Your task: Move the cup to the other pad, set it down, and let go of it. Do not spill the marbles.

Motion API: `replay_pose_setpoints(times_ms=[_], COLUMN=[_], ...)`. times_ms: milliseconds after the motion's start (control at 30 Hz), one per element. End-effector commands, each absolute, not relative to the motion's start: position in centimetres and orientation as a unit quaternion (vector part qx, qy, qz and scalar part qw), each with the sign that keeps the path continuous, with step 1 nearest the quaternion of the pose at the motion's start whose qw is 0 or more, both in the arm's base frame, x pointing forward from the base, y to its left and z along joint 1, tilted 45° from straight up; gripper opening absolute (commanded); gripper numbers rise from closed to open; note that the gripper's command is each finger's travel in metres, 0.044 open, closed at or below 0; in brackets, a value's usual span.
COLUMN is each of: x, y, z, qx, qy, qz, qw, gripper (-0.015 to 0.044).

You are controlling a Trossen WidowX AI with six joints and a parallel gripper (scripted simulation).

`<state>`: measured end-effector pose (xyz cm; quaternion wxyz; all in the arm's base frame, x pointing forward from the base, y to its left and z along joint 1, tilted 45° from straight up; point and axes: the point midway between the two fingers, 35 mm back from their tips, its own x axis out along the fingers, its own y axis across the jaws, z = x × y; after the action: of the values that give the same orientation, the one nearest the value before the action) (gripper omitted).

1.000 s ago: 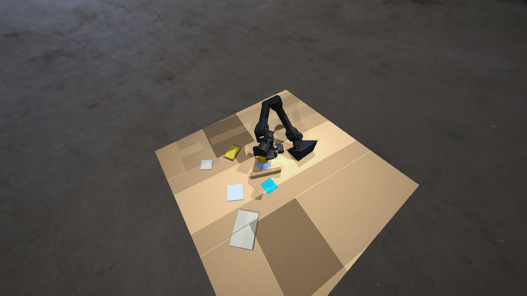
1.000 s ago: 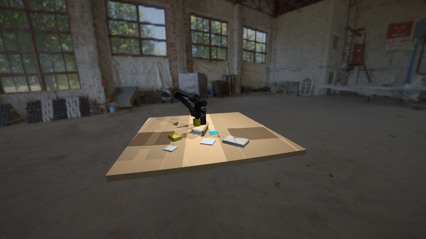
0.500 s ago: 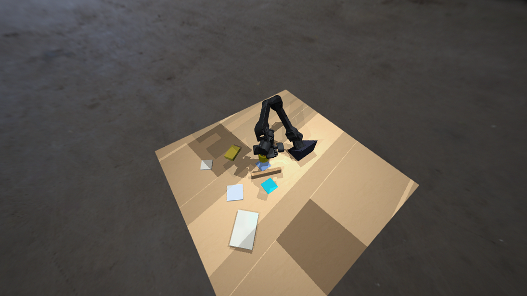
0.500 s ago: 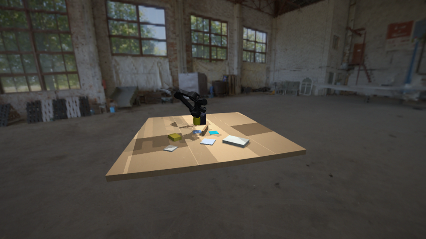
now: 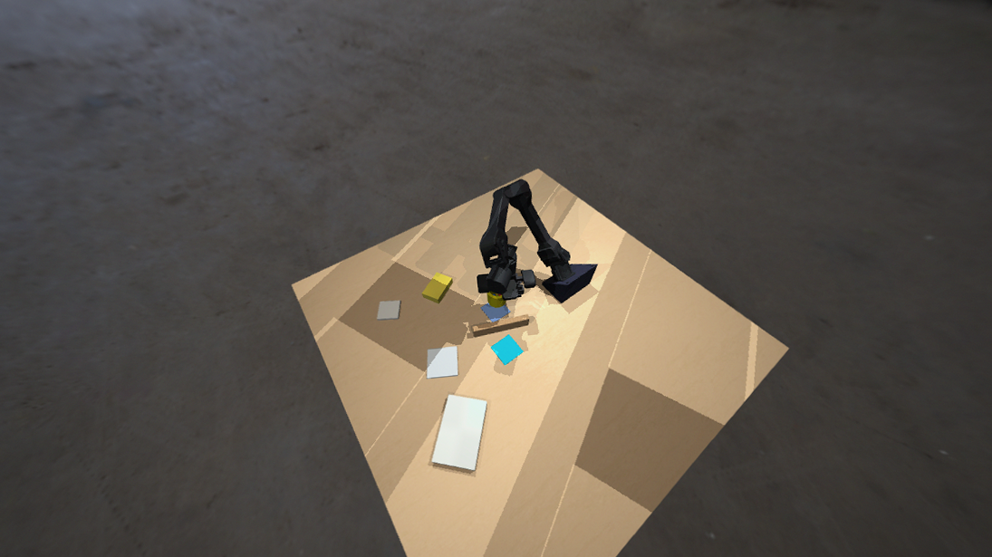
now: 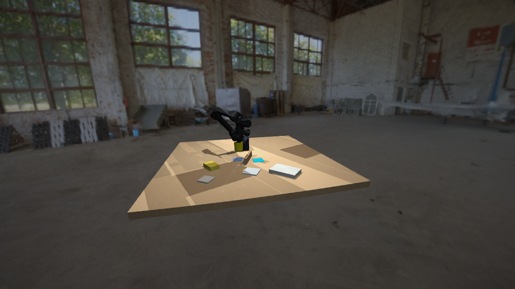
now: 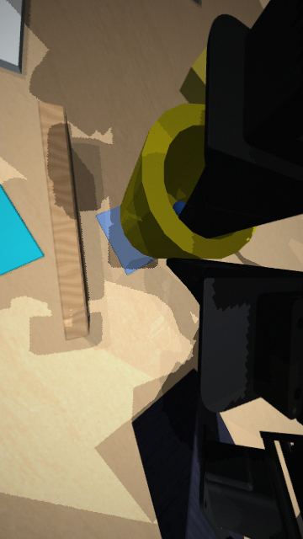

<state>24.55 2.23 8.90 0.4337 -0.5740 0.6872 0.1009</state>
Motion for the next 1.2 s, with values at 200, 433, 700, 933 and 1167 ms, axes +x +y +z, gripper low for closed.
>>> replay_pose_setpoints(times_ms=[200,433,700,933,1167], x=[25.5,26.0,26.6,27.1,27.6], y=[3.8,4.7,5.9,6.8,7.8], z=[7.6,6.7,5.8,4.9,4.1], qx=[-0.570,-0.570,-0.569,-0.569,-0.569], qy=[0.688,0.688,0.688,0.688,0.688], qz=[0.099,0.099,0.099,0.099,0.099], qw=[0.438,0.438,0.439,0.440,0.440], gripper=[0.0000,0.0000,0.0000,0.0000,0.0000])
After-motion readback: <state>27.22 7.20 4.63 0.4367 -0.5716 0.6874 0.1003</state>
